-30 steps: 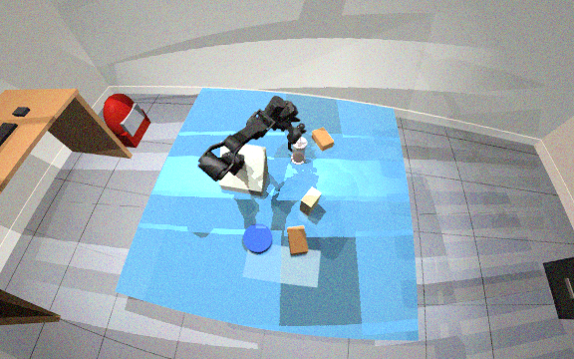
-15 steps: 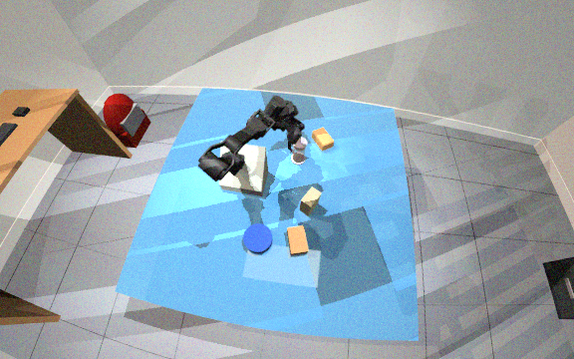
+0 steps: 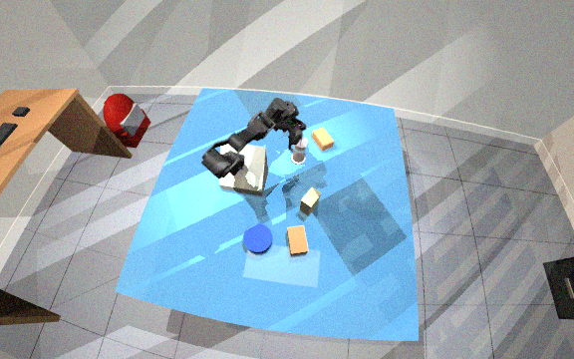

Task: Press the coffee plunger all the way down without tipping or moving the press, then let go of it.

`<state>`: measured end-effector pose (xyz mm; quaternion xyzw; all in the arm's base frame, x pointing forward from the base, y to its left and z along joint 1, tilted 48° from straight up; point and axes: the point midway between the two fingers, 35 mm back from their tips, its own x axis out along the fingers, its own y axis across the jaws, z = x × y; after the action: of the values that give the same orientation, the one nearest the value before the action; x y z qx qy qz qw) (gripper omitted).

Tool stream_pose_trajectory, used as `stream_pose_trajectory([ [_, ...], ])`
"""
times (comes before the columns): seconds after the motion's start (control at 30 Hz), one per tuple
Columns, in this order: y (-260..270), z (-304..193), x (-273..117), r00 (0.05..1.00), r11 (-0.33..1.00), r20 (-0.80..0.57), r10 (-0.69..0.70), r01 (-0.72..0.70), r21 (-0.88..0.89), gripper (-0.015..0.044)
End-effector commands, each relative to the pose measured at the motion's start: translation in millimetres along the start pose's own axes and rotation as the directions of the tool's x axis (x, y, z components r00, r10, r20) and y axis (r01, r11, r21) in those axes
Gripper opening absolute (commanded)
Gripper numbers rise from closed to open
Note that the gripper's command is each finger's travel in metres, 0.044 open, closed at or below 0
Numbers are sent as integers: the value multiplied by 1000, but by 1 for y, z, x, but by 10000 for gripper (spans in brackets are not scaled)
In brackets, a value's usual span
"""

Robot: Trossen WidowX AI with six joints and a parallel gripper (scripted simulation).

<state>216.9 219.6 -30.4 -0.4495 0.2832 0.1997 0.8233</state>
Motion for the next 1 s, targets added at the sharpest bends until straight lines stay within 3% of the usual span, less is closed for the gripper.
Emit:
stream_pose_trajectory([
  [0.0,1,-16,7,999,1000,-33,7,-7,-10,115],
  [0.97,2,-54,37,999,1000,-32,6,-6,-11,115],
])
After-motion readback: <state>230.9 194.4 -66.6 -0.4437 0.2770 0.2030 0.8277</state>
